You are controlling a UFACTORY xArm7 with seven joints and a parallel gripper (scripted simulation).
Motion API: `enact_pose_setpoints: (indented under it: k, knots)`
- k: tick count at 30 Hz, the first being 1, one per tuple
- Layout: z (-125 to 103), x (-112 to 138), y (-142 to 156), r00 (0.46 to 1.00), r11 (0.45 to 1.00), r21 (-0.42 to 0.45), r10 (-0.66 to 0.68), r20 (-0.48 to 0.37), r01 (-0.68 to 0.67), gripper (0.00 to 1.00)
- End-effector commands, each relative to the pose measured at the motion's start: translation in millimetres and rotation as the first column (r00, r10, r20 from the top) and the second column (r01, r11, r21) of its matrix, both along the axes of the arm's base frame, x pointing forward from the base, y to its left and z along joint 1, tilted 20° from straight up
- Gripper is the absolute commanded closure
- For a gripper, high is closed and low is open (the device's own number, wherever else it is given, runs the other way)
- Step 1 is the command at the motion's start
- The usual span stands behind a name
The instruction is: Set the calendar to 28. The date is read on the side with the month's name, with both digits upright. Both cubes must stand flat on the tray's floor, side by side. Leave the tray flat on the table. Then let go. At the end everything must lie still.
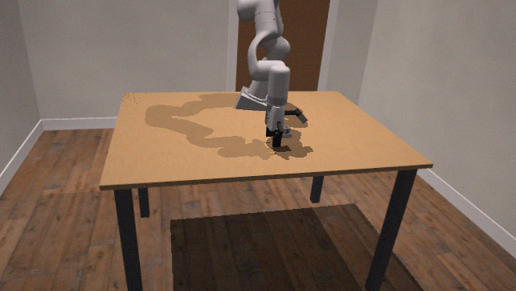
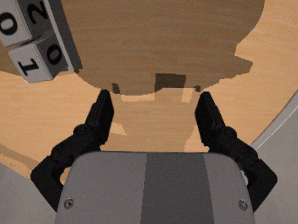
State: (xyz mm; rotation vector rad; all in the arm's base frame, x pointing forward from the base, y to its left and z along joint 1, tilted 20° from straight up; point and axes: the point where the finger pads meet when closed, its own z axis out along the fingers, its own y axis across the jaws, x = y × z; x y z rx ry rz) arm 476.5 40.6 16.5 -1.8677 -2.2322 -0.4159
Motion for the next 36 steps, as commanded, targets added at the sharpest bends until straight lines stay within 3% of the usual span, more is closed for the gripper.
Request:
enact_pose_setpoints:
  k: [1,27,36]
  knots:
    - [1.1,1.4,-0.7,1.000,1.000,-0.001,-0.001,0.003,0.001,0.00]
    - [1.6,1.4,-0.8,1.000,1.000,-0.001,-0.001,0.003,0.001,0.00]
    - [25.2,0.6,-9.4,1.000,1.000,-0.001,-0.001,0.003,0.001,0.00]
